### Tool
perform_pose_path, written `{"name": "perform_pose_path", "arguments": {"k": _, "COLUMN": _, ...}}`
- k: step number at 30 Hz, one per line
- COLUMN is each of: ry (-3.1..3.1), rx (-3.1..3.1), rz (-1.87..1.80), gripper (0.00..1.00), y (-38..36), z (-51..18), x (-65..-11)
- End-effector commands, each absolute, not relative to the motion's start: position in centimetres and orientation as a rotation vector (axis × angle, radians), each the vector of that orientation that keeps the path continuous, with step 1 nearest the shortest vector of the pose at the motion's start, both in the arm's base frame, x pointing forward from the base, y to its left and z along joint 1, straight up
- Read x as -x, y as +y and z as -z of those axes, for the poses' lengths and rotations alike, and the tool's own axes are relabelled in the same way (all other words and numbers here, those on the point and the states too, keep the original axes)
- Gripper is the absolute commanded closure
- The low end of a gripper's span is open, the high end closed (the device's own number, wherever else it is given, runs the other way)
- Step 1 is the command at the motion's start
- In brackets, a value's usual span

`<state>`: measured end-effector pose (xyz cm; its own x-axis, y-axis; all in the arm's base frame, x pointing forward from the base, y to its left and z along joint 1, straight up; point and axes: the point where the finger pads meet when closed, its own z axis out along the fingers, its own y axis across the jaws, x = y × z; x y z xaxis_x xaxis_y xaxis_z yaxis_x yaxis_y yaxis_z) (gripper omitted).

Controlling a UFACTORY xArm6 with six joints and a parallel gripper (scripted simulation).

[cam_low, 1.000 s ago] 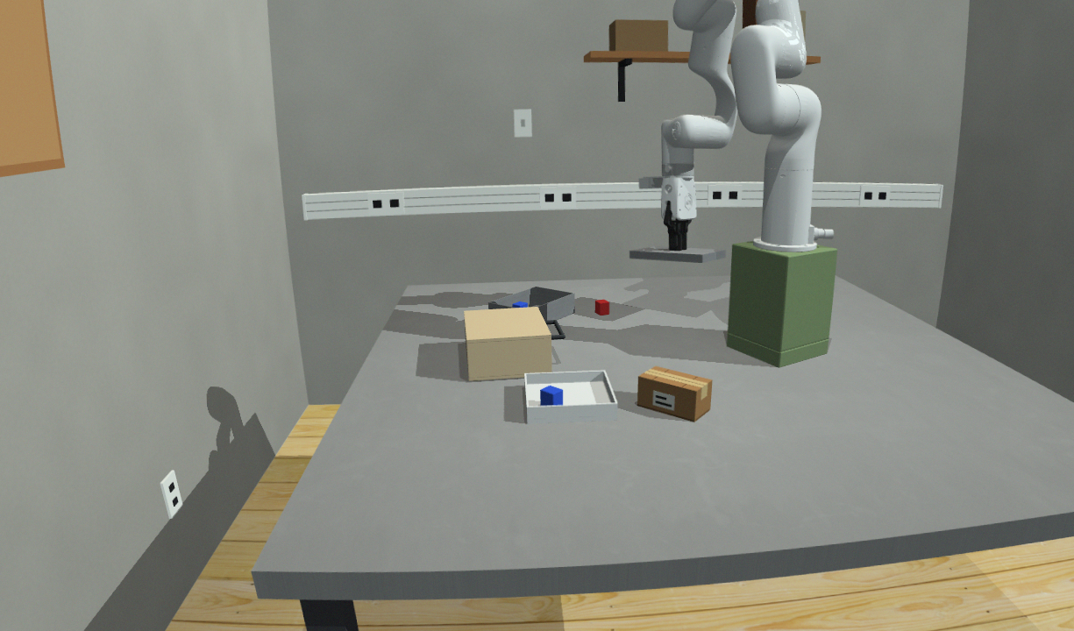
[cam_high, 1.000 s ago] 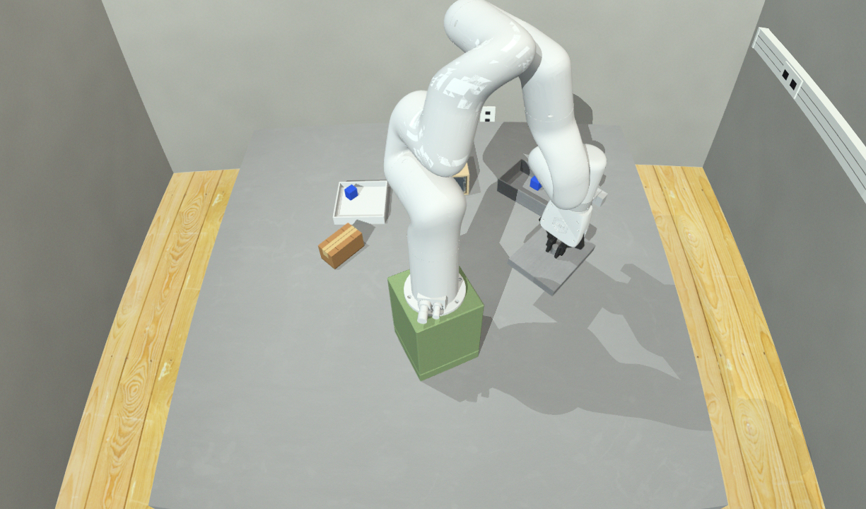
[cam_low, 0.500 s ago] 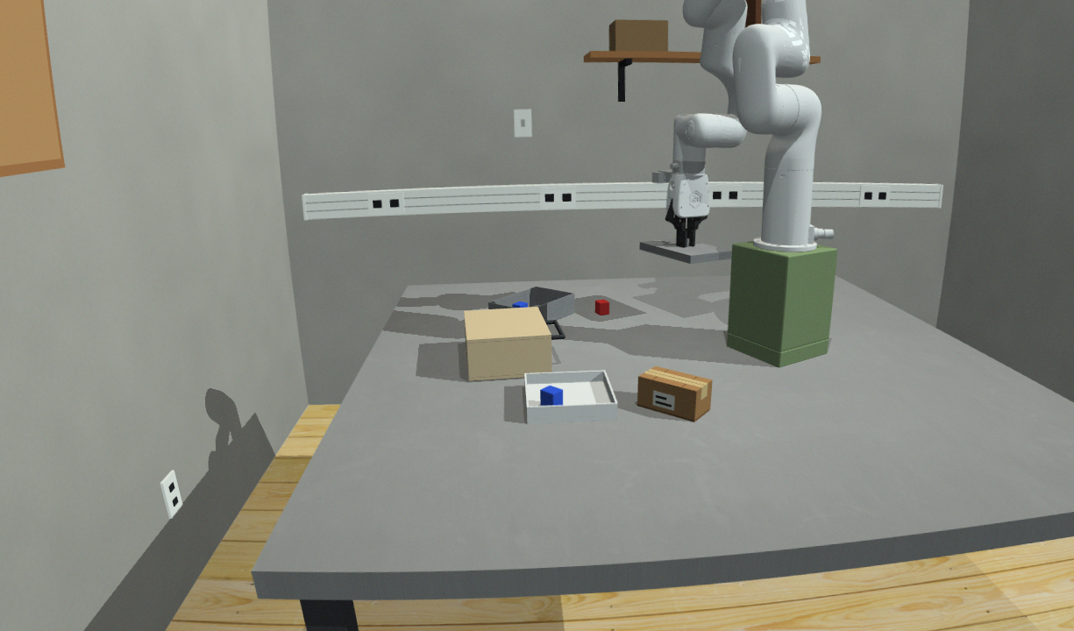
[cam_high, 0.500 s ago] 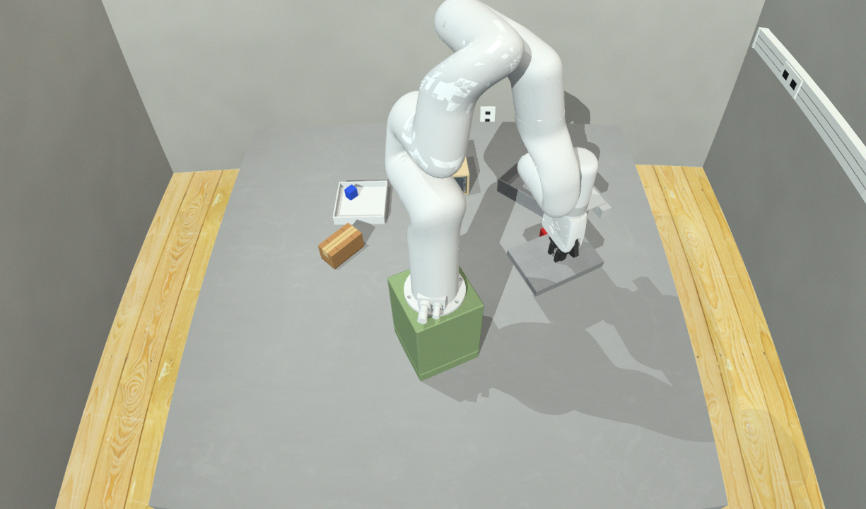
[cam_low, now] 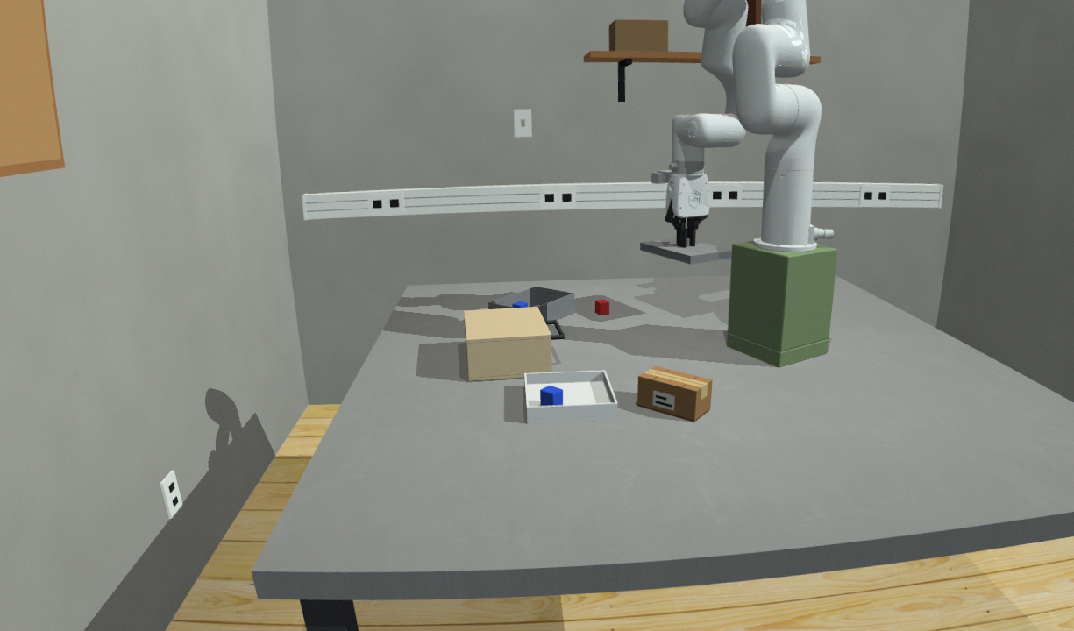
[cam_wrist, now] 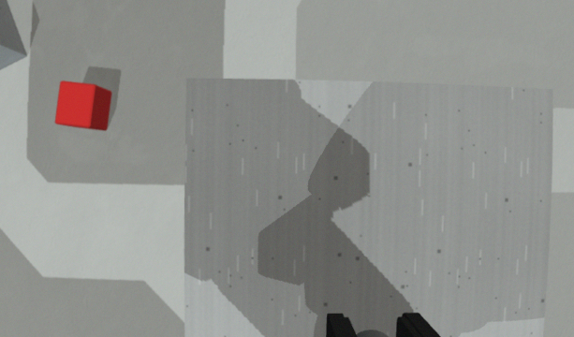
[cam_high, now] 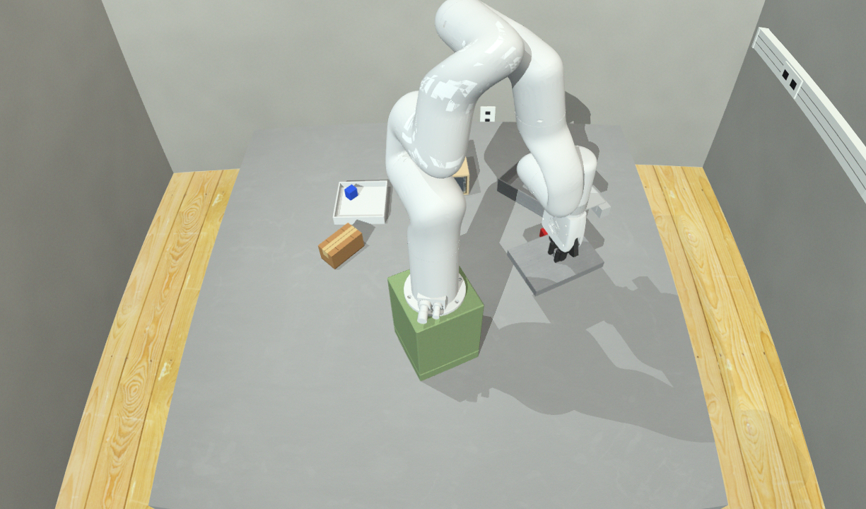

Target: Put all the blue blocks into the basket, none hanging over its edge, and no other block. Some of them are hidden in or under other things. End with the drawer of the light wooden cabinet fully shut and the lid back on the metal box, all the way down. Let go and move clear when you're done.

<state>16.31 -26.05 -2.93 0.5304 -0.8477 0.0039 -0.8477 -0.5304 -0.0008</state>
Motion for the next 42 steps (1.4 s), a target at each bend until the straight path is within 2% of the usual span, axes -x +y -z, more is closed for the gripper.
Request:
{"name": "perform_pose_path", "arguments": {"k": 1, "ry": -1.521, "rx": -2.745, "rz": -0.010, "gripper": 1.00, "y": -26.2, "z": 2.9, "x": -16.4}}
{"name": "perform_pose_path", "arguments": {"k": 42, "ry": -1.521, "rx": -2.745, "rz": -0.010, "gripper": 1.00, "y": -26.2, "z": 5.2, "x": -16.4}}
